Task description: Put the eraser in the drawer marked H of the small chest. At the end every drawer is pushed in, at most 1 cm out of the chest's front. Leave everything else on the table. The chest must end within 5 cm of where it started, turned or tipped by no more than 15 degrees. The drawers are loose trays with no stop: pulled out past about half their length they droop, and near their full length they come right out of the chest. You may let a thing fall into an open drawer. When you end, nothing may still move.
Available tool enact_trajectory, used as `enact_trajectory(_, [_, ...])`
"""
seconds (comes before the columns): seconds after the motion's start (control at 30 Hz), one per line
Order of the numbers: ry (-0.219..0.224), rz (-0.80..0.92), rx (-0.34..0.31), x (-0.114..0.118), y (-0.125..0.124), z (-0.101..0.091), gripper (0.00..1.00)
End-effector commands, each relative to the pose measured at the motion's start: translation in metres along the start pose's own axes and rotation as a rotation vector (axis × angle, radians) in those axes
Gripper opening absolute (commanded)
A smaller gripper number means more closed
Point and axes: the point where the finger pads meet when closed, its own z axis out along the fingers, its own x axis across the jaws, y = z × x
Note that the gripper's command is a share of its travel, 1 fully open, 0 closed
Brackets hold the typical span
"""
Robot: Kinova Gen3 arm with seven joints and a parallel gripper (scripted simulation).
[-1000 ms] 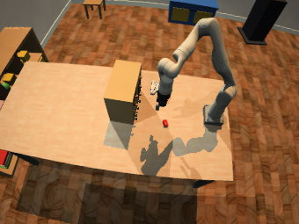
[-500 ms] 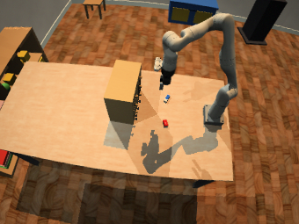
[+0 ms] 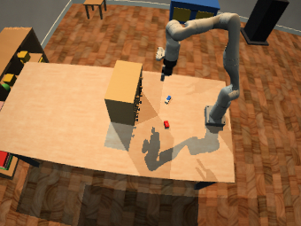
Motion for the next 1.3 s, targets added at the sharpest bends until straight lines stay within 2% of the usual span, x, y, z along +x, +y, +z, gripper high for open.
enact_trajectory(0.0, [0.0,0.002,0.002,0.001,0.0,-0.001,1.0])
enact_trajectory(0.37, [0.001,0.002,0.017,0.001,-0.001,0.001,1.0])
enact_trajectory(0.8, [0.001,0.002,0.072,0.001,-0.006,0.008,1.0])
enact_trajectory(1.27, [0.001,0.002,0.217,0.001,-0.017,0.024,1.0])
